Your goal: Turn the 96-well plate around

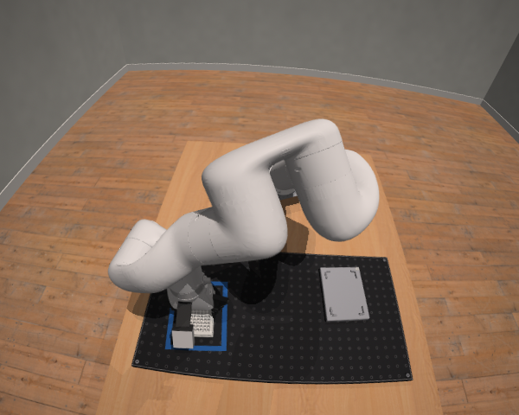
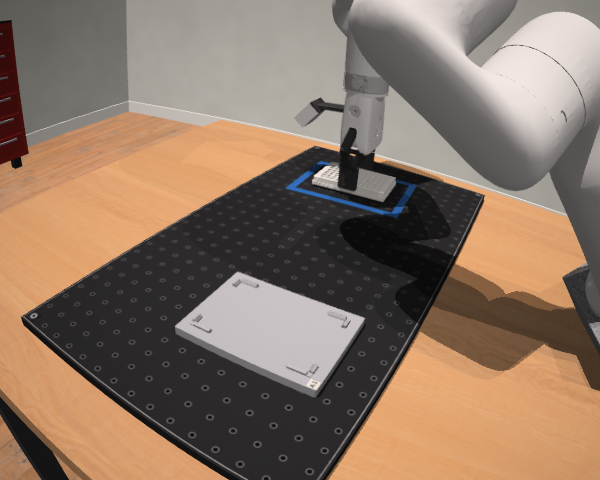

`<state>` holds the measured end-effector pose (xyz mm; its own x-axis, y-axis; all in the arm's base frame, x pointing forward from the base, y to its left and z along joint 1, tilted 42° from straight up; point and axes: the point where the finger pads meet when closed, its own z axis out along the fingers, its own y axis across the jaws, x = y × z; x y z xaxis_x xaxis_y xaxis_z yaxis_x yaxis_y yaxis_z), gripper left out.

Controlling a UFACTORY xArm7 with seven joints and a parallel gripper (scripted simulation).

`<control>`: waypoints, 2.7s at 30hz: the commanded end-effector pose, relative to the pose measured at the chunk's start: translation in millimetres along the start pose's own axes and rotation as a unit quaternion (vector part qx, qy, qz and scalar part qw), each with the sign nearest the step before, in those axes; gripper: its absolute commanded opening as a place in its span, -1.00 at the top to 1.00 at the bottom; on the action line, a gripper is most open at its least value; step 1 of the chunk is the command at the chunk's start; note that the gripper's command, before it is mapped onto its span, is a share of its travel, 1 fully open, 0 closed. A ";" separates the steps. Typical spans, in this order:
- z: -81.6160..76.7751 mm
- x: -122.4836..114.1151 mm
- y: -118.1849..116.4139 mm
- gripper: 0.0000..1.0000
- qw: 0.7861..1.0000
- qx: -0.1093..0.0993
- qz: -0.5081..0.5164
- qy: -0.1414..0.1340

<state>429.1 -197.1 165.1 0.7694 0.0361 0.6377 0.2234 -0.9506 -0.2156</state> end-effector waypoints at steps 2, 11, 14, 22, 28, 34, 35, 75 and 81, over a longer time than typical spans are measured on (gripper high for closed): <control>-0.8 0.4 1.3 1.00 1.000 -0.002 0.000 0.001; 0.7 0.4 1.3 1.00 1.000 -0.002 0.000 0.001; 1.2 0.4 1.3 1.00 1.000 -0.002 0.000 0.001; 2.5 0.4 1.3 -1.00 1.000 -0.002 0.000 0.001; 2.5 0.4 1.3 -1.00 1.000 -0.002 0.000 0.001; 2.5 0.4 1.3 -1.00 1.000 -0.002 0.000 0.001; 2.5 0.4 1.3 -1.00 1.000 -0.002 0.000 0.001; -42.8 0.3 1.2 -1.00 1.000 -0.002 0.000 0.001; -58.8 0.3 1.1 -1.00 1.000 -0.002 0.000 0.001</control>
<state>400.9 -211.7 199.8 0.7692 0.0359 0.6379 0.2231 -0.9507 -0.2154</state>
